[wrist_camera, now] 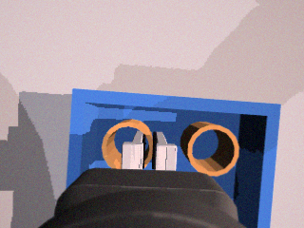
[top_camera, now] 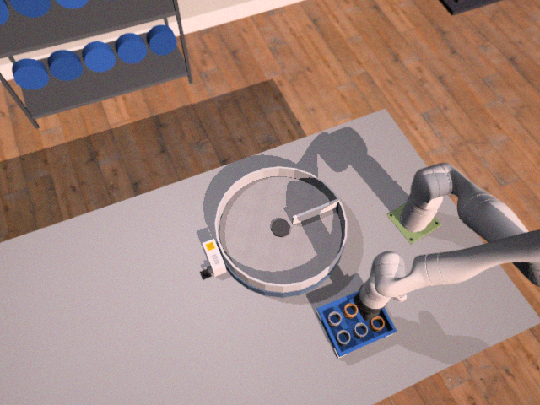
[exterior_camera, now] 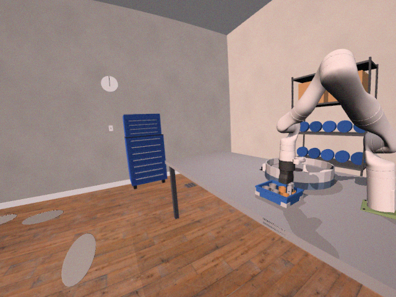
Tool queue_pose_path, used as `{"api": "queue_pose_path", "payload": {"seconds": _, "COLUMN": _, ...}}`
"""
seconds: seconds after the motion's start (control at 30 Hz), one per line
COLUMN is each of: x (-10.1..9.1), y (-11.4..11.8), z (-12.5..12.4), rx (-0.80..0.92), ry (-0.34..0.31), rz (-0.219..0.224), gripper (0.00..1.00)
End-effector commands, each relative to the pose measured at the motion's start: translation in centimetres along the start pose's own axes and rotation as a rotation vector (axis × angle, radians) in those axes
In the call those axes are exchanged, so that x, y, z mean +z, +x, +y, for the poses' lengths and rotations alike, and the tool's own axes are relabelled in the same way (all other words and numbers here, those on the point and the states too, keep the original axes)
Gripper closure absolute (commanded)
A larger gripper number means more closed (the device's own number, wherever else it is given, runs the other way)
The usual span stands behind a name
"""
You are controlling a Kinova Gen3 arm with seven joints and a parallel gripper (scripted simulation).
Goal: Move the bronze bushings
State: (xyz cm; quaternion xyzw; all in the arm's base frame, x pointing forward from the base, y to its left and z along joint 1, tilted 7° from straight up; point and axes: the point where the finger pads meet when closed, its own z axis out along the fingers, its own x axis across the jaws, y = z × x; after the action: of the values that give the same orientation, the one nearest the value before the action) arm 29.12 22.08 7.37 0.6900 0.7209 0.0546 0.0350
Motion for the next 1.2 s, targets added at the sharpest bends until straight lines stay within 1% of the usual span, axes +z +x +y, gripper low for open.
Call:
{"api": "queue_pose_path", "payload": {"seconds": 0.0, "x": 0.1, "y": -0.1, "z": 0.1, "rx": -0.001, "ry": -0.003, "rz": -0.002, "gripper": 1.00}}
{"api": "queue_pose_path", "payload": {"seconds": 0.13, "x": -0.2, "y": 0.0, "z": 0.1, "rx": -0.004, "ry": -0.004, "rz": -0.001, "gripper": 1.00}}
{"api": "queue_pose_path", "payload": {"seconds": 0.3, "x": -1.2, "y": 0.0, "z": 0.2, "rx": -0.005, "ry": -0.005, "rz": -0.001, "gripper": 1.00}}
{"api": "queue_pose_path", "payload": {"seconds": 0.4, "x": -1.5, "y": 0.0, "z": 0.2, "rx": -0.005, "ry": -0.005, "rz": -0.001, "gripper": 1.00}}
{"api": "queue_pose_path", "payload": {"seconds": 0.6, "x": -3.7, "y": 0.0, "z": 0.2, "rx": -0.005, "ry": -0.004, "rz": -0.001, "gripper": 1.00}}
{"api": "queue_pose_path", "payload": {"seconds": 0.87, "x": -7.5, "y": 0.0, "z": 0.2, "rx": -0.006, "ry": -0.004, "rz": -0.002, "gripper": 1.00}}
{"api": "queue_pose_path", "payload": {"seconds": 0.93, "x": -7.5, "y": 0.0, "z": 0.2, "rx": -0.006, "ry": -0.004, "rz": -0.002, "gripper": 1.00}}
{"api": "queue_pose_path", "payload": {"seconds": 1.17, "x": -10.5, "y": -0.1, "z": 0.3, "rx": 0.000, "ry": -0.004, "rz": -0.003, "gripper": 1.00}}
